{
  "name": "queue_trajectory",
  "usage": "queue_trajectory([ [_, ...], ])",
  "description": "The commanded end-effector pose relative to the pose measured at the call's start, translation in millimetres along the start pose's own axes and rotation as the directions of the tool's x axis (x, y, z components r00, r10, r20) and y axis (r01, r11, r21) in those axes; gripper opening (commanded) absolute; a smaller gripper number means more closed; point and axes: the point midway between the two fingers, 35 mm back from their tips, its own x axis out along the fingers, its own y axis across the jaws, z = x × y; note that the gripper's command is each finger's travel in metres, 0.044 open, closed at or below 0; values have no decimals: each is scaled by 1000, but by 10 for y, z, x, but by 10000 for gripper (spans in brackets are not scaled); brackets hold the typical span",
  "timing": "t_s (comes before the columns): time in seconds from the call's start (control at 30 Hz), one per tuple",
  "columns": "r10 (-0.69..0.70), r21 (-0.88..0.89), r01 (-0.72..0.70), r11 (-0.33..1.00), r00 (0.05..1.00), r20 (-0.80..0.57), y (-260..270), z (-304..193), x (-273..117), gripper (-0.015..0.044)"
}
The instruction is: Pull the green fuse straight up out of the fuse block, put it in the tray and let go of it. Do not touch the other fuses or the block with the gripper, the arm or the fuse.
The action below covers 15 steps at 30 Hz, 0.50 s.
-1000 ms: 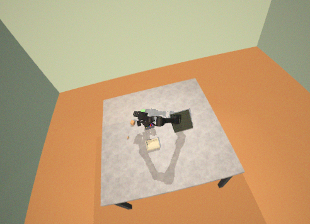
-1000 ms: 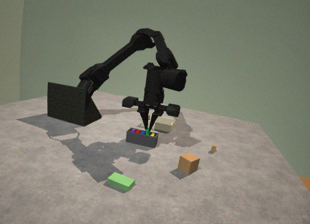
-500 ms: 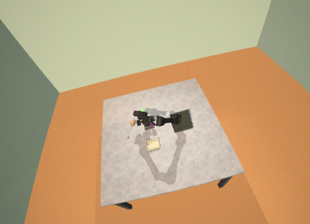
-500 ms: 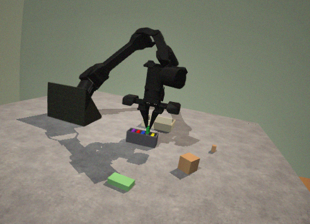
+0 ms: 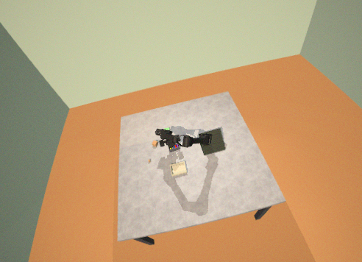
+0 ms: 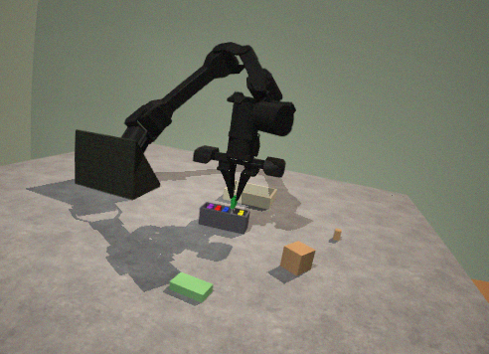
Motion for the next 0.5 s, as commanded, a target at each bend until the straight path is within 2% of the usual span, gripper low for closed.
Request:
queue_trajectory([
  [0.0,0,-5,0,1000,1000,-6,-5,-8,-36,0],
  [0.47,0,-5,0,1000,1000,-6,-5,-7,-142,0],
])
